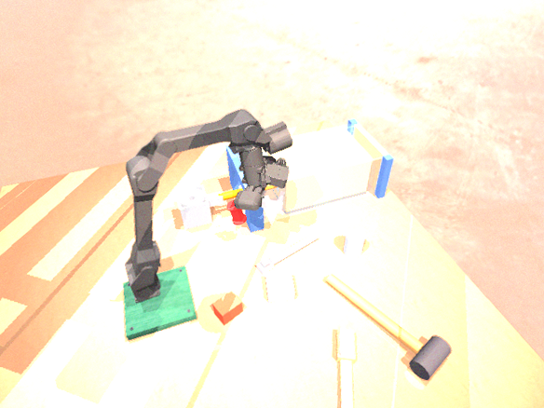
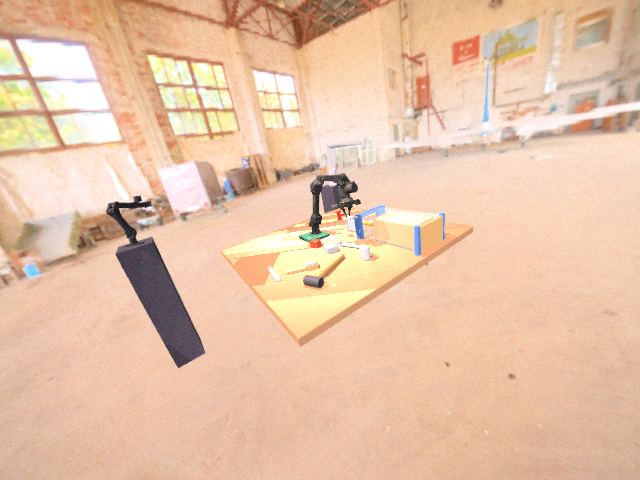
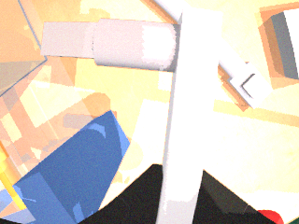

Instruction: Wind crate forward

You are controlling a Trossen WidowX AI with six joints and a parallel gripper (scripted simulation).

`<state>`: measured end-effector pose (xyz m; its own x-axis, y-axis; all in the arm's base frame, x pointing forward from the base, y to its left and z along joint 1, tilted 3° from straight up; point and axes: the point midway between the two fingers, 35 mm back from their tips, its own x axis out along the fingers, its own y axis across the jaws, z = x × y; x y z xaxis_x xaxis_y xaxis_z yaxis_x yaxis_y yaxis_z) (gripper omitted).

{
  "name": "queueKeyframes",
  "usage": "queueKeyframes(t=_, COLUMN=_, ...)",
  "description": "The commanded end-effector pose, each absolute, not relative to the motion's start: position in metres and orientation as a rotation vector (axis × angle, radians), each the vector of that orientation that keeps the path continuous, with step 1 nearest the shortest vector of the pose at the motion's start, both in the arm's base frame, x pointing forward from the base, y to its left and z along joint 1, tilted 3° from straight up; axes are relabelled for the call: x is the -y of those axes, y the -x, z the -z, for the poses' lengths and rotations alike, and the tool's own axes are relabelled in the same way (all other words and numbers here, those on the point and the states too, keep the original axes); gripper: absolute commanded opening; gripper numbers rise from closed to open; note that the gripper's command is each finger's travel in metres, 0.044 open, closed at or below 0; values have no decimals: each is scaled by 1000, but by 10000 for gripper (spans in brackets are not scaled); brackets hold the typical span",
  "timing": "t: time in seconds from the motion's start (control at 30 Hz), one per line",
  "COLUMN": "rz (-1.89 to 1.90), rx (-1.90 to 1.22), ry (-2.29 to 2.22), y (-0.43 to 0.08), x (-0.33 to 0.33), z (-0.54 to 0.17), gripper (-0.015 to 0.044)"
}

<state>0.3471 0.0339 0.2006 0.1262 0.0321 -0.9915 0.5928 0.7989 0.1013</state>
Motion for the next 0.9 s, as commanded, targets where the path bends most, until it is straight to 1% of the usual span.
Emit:
queueKeyframes(t=0.0, rz=291, rx=-1409, ry=-389, y=-340, x=-55, z=-205, gripper=0)
queueKeyframes(t=0.2, rz=72, rx=-1420, ry=-152, y=-328, x=-88, z=-207, gripper=0)
queueKeyframes(t=0.53, rz=-269, rx=-1408, ry=171, y=-307, x=-124, z=-209, gripper=0)
queueKeyframes(t=0.87, rz=-503, rx=-1336, ry=441, y=-282, x=-160, z=-210, gripper=0)
